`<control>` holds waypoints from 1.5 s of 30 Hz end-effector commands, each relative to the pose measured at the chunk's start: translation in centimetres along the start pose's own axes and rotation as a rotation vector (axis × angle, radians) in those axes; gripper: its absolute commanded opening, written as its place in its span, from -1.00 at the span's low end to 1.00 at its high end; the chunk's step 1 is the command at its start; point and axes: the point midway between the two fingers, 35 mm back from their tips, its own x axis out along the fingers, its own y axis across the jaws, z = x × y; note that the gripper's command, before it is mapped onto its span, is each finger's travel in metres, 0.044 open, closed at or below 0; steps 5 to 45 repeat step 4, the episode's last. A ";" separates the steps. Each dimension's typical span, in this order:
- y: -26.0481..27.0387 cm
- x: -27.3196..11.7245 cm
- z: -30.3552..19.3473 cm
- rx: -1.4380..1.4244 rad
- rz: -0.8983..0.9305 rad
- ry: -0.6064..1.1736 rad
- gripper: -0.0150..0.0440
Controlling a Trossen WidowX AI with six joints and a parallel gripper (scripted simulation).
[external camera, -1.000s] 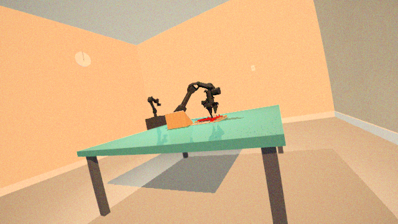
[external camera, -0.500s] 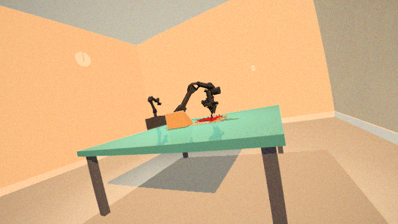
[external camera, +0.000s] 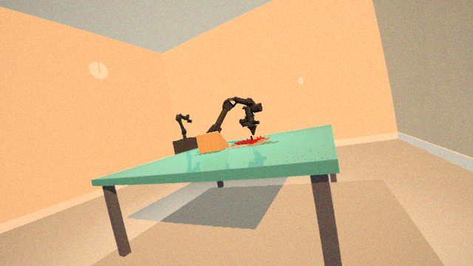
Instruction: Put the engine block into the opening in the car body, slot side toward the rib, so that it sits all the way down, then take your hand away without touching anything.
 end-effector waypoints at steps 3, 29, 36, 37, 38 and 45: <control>-0.1 -0.1 0.0 -0.005 -0.002 0.001 -0.49; -0.1 -0.1 0.0 -0.005 -0.002 0.001 -0.49; -0.1 -0.1 0.0 -0.005 -0.002 0.001 -0.49; -0.1 -0.1 0.0 -0.005 -0.002 0.001 -0.49; -0.1 -0.1 0.0 -0.005 -0.002 0.001 -0.49; -0.1 -0.1 0.0 -0.005 -0.002 0.001 -0.49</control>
